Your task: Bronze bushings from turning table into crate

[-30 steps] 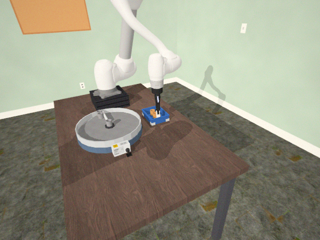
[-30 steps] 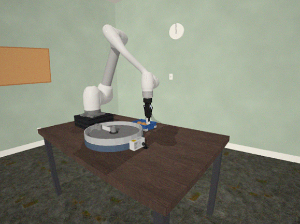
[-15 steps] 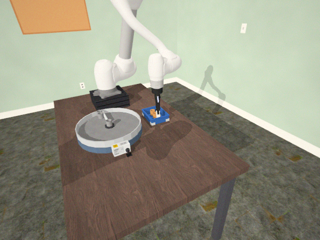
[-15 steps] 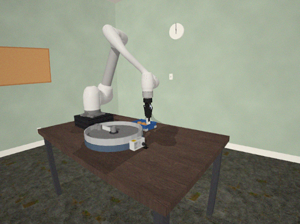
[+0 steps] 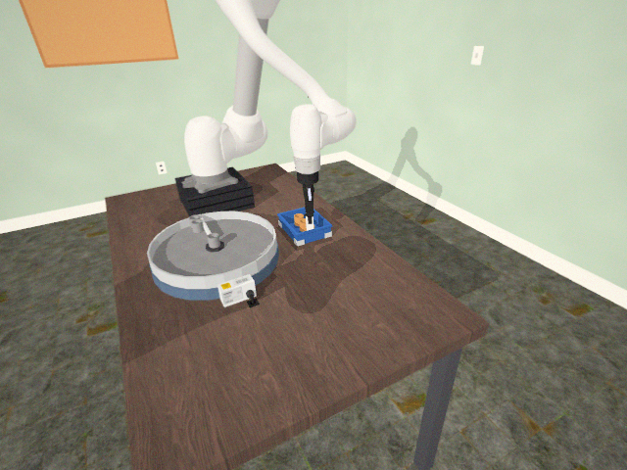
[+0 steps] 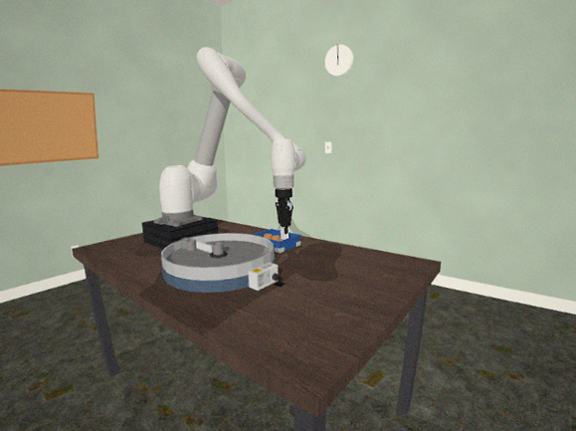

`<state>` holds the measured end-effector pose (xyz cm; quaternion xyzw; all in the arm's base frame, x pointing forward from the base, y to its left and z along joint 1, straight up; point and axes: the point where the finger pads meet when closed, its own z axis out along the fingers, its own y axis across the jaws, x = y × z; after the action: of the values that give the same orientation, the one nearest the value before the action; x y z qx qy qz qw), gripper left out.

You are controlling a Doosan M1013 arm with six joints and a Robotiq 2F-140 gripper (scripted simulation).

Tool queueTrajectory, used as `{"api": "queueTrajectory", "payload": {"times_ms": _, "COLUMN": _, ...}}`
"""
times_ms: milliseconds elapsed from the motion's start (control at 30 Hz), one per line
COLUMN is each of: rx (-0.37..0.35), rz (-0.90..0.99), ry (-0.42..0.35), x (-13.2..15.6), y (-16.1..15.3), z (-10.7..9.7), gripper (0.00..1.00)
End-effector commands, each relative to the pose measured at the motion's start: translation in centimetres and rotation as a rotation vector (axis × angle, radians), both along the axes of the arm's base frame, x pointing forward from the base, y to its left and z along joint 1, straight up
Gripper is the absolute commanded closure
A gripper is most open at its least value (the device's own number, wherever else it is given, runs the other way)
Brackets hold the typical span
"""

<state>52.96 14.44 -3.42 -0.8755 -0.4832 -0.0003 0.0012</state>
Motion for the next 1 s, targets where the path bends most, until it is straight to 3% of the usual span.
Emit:
{"api": "queueTrajectory", "payload": {"times_ms": 0, "rx": 0.000, "rz": 0.000, "ry": 0.000, "x": 0.00, "y": 0.01, "z": 0.01, "gripper": 1.00}}
{"api": "queueTrajectory", "payload": {"times_ms": 267, "rx": 0.000, "rz": 0.000, "ry": 0.000, "x": 0.00, "y": 0.01, "z": 0.01, "gripper": 1.00}}
{"api": "queueTrajectory", "payload": {"times_ms": 300, "rx": 0.000, "rz": 0.000, "ry": 0.000, "x": 0.00, "y": 0.01, "z": 0.01, "gripper": 0.90}}
{"api": "queueTrajectory", "payload": {"times_ms": 967, "rx": 0.000, "rz": 0.000, "ry": 0.000, "x": 0.00, "y": 0.01, "z": 0.01, "gripper": 0.90}}
